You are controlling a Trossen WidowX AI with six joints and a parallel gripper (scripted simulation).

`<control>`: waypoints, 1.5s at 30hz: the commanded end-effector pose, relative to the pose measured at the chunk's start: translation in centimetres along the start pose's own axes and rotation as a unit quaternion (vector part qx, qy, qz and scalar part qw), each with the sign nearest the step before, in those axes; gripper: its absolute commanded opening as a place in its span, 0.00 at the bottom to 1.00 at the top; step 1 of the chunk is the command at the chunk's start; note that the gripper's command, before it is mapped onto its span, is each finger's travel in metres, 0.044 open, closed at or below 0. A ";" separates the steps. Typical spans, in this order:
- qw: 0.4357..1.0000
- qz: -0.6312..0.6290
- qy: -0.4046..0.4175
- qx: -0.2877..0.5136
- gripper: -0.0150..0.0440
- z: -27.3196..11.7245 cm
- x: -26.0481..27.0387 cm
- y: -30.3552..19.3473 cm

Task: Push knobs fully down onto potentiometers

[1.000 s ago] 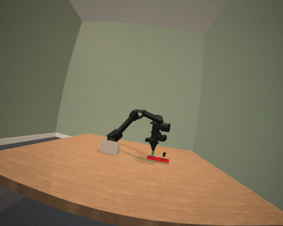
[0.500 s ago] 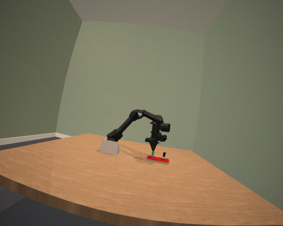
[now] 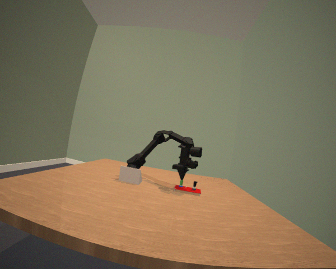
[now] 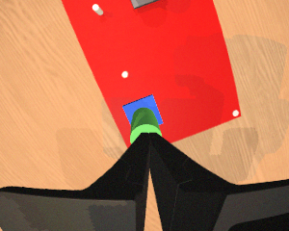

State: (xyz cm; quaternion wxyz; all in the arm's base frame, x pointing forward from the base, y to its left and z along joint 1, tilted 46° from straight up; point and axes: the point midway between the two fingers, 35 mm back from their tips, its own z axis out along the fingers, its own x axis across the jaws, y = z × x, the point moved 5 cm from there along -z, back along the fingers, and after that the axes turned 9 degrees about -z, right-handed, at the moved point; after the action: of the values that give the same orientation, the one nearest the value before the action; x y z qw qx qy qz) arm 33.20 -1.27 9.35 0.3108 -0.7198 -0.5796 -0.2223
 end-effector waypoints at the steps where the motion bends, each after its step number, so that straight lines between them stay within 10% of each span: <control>1: 1.000 -0.011 0.003 0.019 0.25 2.1 0.4 0.3; 38: 1.000 -0.010 0.003 0.019 0.25 -2.2 0.3 0.5; 45: 1.000 -0.010 0.004 0.021 0.57 -1.7 0.5 0.4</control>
State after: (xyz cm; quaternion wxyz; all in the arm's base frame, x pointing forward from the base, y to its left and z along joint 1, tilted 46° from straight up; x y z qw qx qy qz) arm 33.77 -2.19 10.81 0.3268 -0.7060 -0.5901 -0.2159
